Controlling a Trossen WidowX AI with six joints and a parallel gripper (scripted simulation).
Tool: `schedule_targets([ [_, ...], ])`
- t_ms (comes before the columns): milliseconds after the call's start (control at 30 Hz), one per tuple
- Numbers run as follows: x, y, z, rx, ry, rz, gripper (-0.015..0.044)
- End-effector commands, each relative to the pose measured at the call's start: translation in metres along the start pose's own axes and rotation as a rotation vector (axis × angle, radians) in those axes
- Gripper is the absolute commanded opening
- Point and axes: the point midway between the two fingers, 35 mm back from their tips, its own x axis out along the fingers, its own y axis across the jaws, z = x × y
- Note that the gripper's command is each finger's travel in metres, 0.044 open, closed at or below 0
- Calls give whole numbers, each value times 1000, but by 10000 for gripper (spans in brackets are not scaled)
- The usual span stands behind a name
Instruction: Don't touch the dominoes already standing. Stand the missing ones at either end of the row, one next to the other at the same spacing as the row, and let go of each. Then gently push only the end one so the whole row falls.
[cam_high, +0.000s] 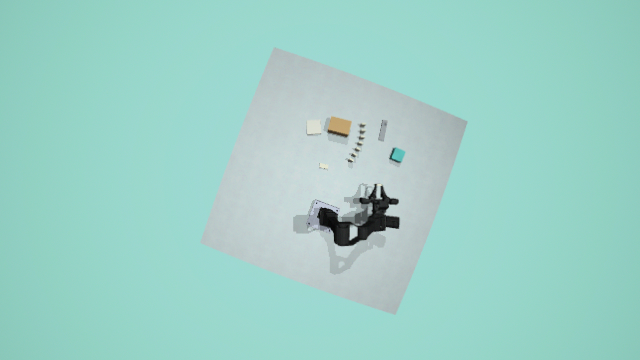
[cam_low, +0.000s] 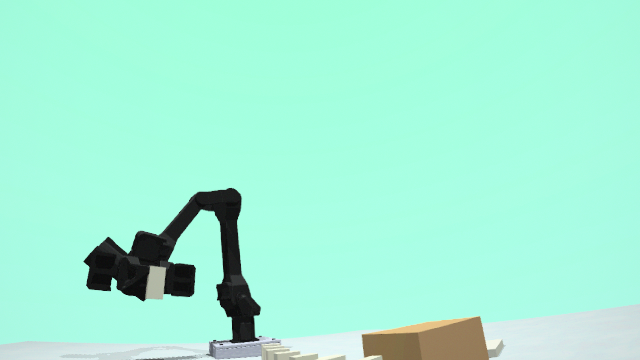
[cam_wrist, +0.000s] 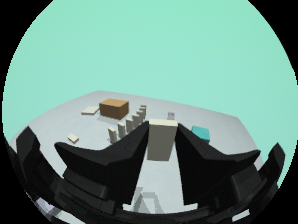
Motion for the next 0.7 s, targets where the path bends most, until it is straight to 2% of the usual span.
schedule_targets([
  [0,-2,-1,-10,-33,6,-13,107],
  [667,0,-12,-60,-24,7,-12,107],
])
